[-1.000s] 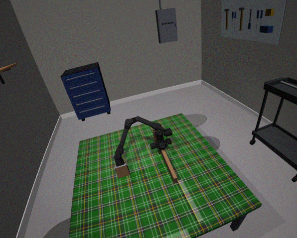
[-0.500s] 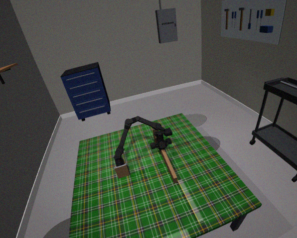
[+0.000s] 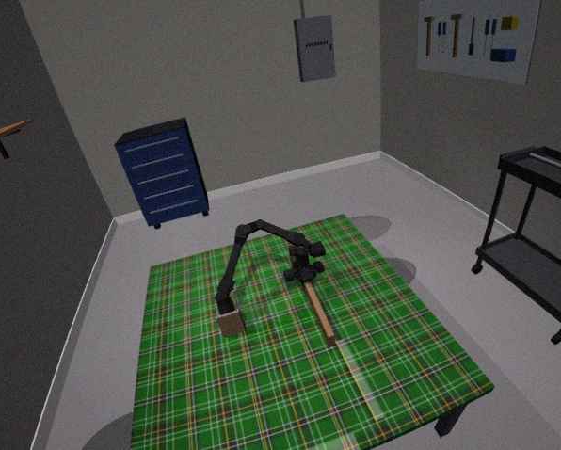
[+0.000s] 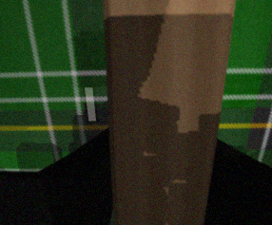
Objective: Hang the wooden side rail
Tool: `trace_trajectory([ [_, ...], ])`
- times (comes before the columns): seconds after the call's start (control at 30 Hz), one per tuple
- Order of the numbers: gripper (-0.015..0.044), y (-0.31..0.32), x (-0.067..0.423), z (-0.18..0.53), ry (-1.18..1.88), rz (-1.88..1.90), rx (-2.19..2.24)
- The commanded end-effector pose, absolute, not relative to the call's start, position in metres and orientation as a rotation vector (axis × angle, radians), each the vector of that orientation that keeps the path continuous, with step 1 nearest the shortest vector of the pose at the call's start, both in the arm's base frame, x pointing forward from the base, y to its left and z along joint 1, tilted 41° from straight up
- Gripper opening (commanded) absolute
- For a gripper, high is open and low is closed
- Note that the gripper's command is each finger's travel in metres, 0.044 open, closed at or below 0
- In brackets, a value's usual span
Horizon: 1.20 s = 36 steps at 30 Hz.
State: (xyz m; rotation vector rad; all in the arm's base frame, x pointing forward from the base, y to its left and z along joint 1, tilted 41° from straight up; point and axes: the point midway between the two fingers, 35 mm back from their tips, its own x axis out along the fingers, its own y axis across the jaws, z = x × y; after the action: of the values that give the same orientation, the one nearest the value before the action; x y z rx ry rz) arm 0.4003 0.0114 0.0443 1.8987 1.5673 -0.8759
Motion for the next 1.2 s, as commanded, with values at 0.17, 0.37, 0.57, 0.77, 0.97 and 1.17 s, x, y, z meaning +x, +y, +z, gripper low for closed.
trace_trajectory([
  [0.17, 0.0000, 0.0108, 0.4011, 0.0478, 1.559, -0.877, 1.906],
  [0.37, 0.0000, 0.0114, 0.4014, 0.0481, 1.559, -0.877, 1.906],
  [0.57, 0.0000, 0.0119, 0.4017, 0.0484, 1.559, -0.877, 1.906],
  [0.77, 0.0000, 0.0124, 0.4016, 0.0488, 1.559, -0.877, 1.906],
  [0.97, 0.0000, 0.0129, 0.4015, 0.0493, 1.559, -0.877, 1.906],
  [1.17, 0.0000, 0.0133, 0.4016, 0.0498, 1.559, -0.877, 1.906],
])
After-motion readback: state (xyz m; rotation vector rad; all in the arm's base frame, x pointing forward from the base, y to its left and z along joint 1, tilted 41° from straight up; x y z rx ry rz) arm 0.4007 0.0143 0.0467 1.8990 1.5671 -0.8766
